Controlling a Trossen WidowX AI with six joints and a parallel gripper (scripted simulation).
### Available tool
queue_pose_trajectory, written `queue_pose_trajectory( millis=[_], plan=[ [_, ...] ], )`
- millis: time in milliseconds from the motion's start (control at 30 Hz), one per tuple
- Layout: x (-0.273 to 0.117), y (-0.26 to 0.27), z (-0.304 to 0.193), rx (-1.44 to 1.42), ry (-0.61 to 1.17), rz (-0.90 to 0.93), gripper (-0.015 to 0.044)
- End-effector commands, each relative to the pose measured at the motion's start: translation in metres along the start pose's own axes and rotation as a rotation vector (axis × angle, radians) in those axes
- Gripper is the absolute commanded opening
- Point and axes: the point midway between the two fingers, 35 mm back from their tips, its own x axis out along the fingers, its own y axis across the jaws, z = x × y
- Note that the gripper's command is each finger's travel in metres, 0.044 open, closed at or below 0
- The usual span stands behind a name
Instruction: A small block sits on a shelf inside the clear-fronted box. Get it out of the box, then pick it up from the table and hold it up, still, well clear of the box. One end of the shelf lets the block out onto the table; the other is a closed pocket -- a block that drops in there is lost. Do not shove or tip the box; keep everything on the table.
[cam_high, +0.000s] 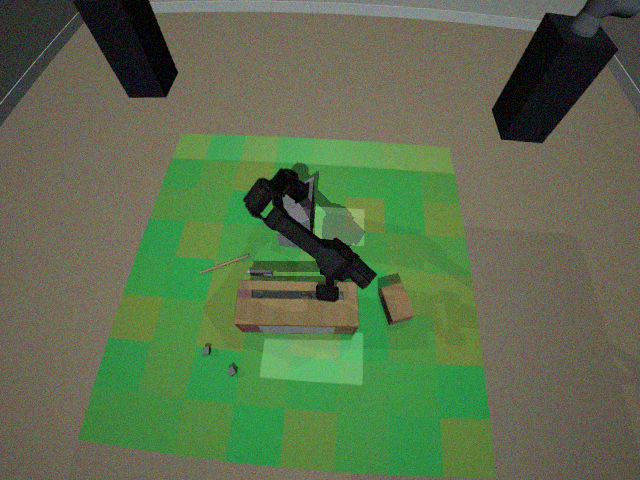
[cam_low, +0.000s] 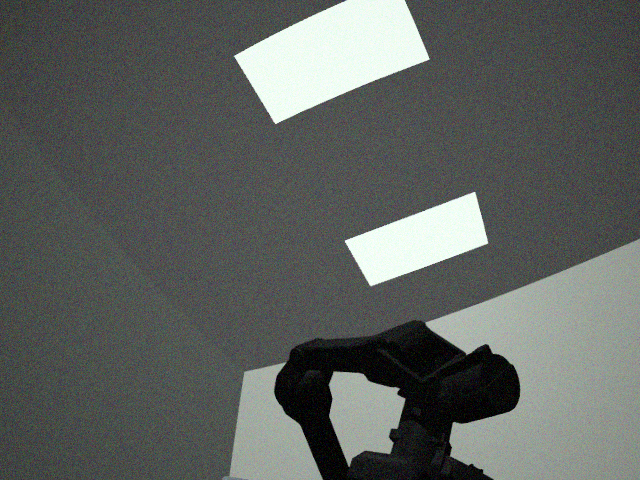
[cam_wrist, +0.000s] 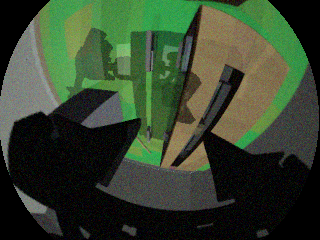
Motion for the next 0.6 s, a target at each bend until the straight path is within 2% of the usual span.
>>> queue_pose_trajectory(
  millis=[0, 567],
  plan=[
    [0.007, 0.000, 0.003, -0.010, 0.006, -0.001, 0.0400],
    [0.034, -0.002, 0.011, -0.010, 0.006, -0.001, 0.0400]
  ],
)
